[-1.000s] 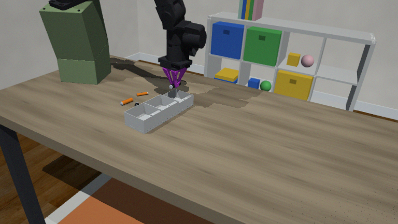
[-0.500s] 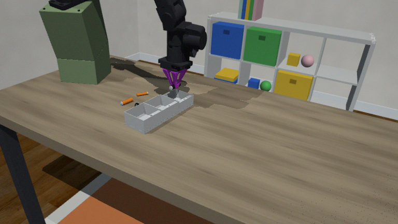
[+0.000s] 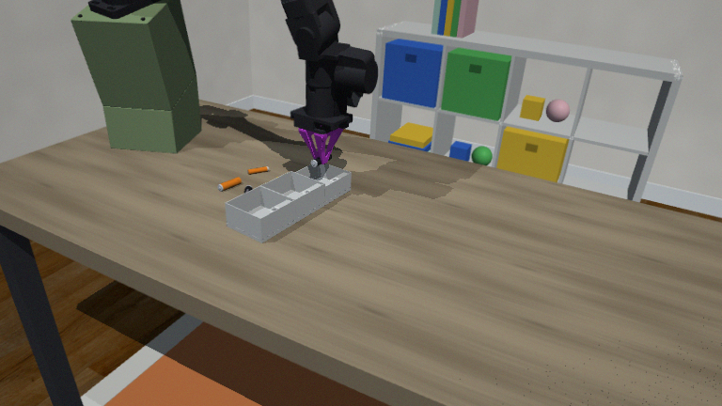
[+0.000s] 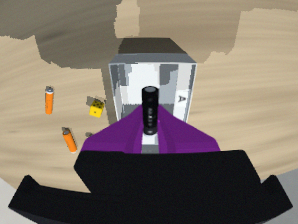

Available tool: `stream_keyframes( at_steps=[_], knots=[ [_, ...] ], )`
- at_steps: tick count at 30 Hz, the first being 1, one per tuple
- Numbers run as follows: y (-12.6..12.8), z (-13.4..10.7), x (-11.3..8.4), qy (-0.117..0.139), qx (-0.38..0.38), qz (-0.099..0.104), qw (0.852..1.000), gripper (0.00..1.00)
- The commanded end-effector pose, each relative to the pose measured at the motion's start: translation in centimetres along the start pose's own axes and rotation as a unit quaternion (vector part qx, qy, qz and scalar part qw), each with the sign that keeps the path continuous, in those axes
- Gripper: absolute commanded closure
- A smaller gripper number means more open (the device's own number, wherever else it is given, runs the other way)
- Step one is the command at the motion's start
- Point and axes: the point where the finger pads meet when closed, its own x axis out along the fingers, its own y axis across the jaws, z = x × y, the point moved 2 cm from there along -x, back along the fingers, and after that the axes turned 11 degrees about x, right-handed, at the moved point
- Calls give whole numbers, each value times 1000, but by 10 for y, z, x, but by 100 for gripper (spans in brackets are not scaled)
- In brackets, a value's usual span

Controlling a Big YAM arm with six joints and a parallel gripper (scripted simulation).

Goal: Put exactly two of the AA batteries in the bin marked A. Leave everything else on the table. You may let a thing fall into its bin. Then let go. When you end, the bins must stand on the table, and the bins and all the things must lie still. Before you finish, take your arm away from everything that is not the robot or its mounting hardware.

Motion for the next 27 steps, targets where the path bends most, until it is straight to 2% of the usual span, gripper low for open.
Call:
stream_keyframes(
  at_steps=[1, 16, 17, 18, 22, 25, 27],
  knots=[
    [-6, -3, 10, -1, 2, -2, 1000, 91],
    [-7, -3, 36, -2, 3, -4, 1000, 91],
    [-4, -4, 38, 0, 3, 2, 1000, 91],
    [-7, -3, 40, -2, 3, -3, 1000, 91],
    [-6, -3, 48, -1, 2, -3, 1000, 91],
    [7, -8, 50, 3, 0, 10, 1000, 91],
    [3, -8, 46, 1, 2, 5, 1000, 91]
  ],
)
